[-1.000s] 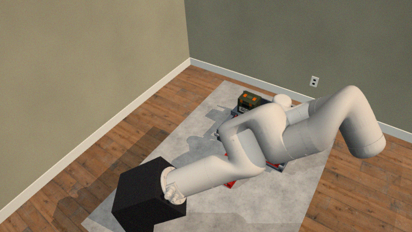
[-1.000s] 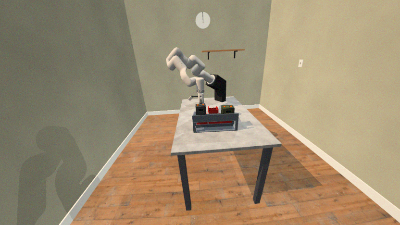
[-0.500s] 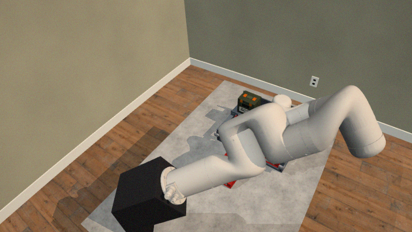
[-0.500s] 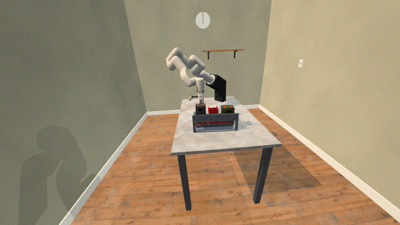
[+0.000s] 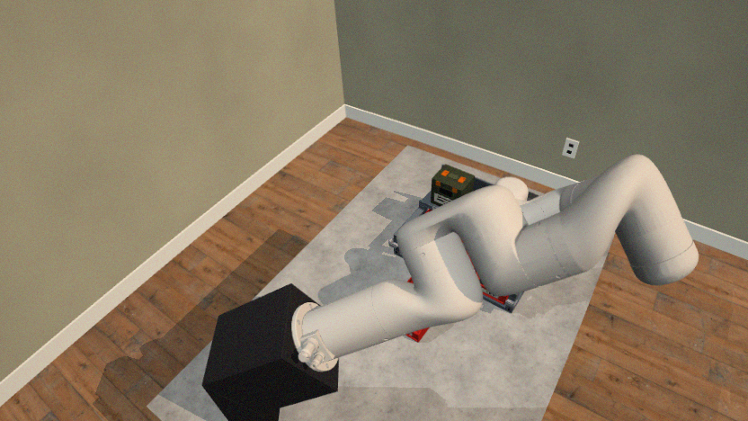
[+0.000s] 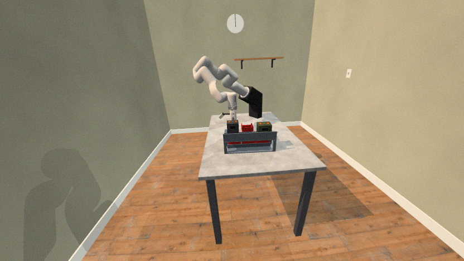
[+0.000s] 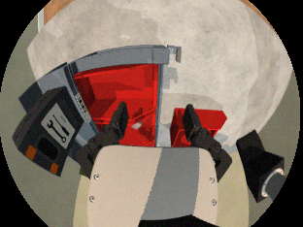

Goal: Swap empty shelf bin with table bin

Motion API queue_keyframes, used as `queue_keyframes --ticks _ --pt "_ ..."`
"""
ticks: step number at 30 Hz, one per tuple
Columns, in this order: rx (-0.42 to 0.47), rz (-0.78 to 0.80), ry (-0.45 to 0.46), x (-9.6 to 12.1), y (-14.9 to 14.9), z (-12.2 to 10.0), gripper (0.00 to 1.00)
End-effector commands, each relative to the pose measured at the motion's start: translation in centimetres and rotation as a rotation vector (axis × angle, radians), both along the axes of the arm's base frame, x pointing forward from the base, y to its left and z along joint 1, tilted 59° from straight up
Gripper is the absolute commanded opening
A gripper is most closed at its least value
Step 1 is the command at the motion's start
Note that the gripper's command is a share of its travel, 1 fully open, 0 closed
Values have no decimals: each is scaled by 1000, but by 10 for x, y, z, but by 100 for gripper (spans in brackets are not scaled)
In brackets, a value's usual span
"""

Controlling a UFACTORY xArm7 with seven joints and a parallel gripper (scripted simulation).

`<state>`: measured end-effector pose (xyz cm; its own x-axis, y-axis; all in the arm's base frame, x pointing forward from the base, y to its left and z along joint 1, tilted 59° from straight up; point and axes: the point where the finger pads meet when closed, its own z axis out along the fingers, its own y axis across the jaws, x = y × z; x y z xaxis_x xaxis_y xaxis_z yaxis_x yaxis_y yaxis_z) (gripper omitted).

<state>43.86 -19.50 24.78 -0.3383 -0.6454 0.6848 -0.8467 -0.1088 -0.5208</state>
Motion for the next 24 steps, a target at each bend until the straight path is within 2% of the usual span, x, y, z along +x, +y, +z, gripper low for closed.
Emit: queue_keyframes --ticks 1,24 --pt "-1 3 -2 3 -3 -2 95" --pt "-1 3 -2 18 -30 -20 95"
